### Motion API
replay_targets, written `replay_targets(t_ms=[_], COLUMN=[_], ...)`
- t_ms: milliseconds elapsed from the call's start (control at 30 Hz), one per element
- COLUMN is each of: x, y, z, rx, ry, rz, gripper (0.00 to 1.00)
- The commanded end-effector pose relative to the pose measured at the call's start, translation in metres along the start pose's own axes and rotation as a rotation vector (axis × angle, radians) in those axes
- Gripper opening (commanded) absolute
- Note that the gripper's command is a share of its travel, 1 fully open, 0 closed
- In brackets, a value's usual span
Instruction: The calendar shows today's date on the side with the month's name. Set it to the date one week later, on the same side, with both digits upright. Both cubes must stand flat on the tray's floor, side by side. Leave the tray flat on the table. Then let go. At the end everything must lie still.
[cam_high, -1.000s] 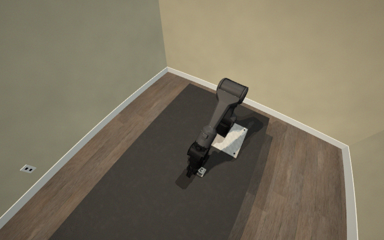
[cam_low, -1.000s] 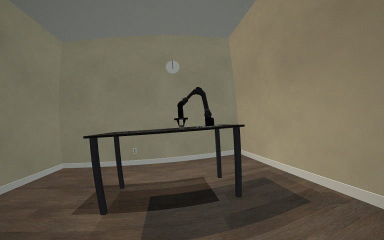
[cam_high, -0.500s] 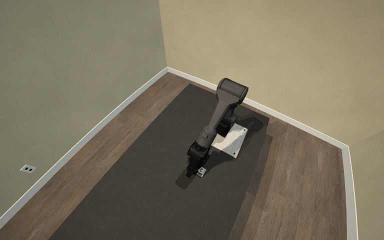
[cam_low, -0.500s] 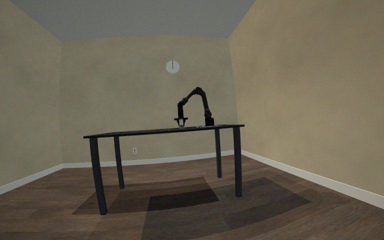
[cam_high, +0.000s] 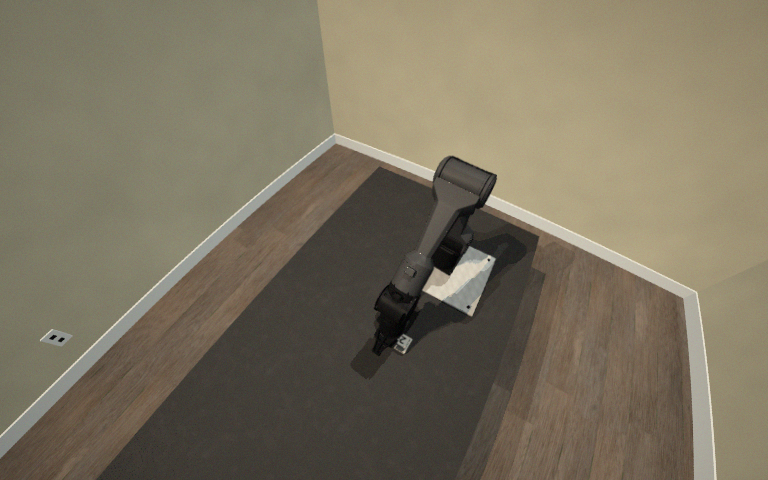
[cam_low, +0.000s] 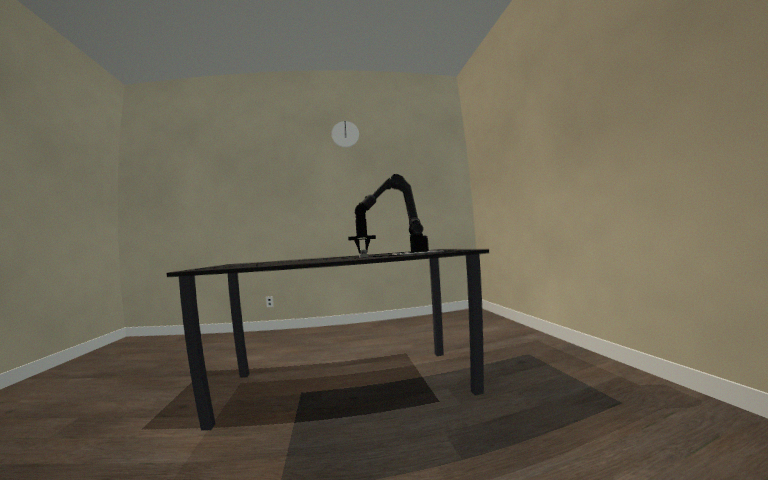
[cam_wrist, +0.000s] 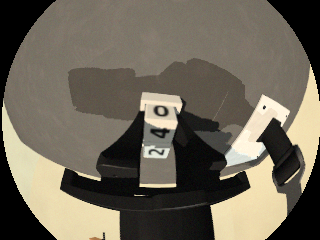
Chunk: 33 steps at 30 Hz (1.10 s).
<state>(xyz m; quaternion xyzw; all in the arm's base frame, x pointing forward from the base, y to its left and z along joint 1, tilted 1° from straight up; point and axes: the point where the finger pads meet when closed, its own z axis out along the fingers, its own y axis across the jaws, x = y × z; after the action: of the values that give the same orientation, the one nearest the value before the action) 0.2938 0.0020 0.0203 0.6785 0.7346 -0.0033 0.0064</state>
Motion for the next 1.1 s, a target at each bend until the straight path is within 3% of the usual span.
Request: replay_targets(t_ms=[0,833,1067], x=[0.0,0.0,0.0], y=[-0.001,-0.001,0.0], z=[0.001,0.001,-0.022], rx=[0.003,0.003,-0.004], ry=[-0.001,-0.001,-0.001], rz=[0.001,0.001,0.0], gripper=[0.33,0.33,0.33])
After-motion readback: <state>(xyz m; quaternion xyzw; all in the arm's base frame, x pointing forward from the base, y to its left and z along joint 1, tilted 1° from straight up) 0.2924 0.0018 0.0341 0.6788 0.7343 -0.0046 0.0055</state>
